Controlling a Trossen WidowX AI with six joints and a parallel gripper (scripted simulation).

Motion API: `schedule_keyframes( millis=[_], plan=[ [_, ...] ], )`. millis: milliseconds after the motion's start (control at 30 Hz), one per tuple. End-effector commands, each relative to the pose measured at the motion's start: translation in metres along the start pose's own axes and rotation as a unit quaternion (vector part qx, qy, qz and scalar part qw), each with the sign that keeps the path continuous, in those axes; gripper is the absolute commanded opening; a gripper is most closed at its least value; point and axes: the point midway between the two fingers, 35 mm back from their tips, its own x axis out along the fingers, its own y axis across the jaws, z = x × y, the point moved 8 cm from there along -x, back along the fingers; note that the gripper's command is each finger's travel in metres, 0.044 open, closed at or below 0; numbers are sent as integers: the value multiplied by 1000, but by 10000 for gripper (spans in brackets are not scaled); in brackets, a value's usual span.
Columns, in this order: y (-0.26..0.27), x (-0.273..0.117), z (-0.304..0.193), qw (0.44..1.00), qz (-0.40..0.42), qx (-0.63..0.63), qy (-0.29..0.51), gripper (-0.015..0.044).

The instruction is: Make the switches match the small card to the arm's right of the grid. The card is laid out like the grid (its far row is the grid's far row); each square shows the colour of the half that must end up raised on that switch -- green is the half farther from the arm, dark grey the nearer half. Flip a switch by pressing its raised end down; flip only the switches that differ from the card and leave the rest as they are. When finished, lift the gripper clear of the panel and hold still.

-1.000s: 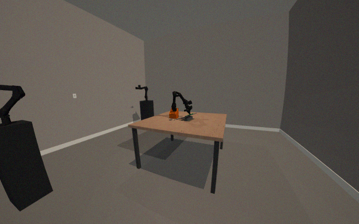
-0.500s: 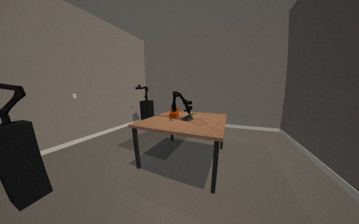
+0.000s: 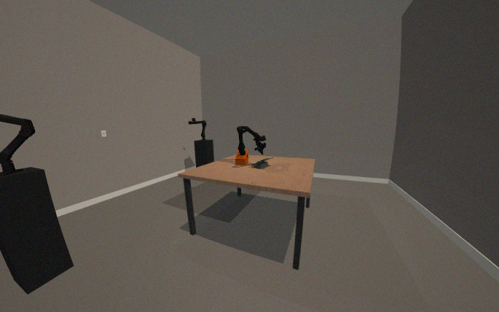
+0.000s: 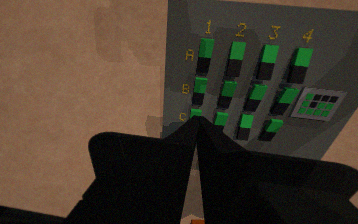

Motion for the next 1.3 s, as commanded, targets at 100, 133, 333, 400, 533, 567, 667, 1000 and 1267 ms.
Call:
schedule_keyframes(
  millis=[100,133,333,400,533,567,667,1000,1267],
  plan=[
    [-33,-3,17,1000,-2,2,5,0],
    [-35,-3,18,1000,-2,2,5,0],
    [-35,24,21,1000,-3,2,15,0],
    [-35,32,21,1000,-3,2,17,0],
    [-35,32,21,1000,-3,2,17,0],
    [-36,33,21,1000,-3,2,17,0],
    [-36,41,21,1000,-4,2,17,0],
    [-36,52,21,1000,-4,2,17,0],
    [-36,56,21,1000,-4,2,17,0]
  ],
)
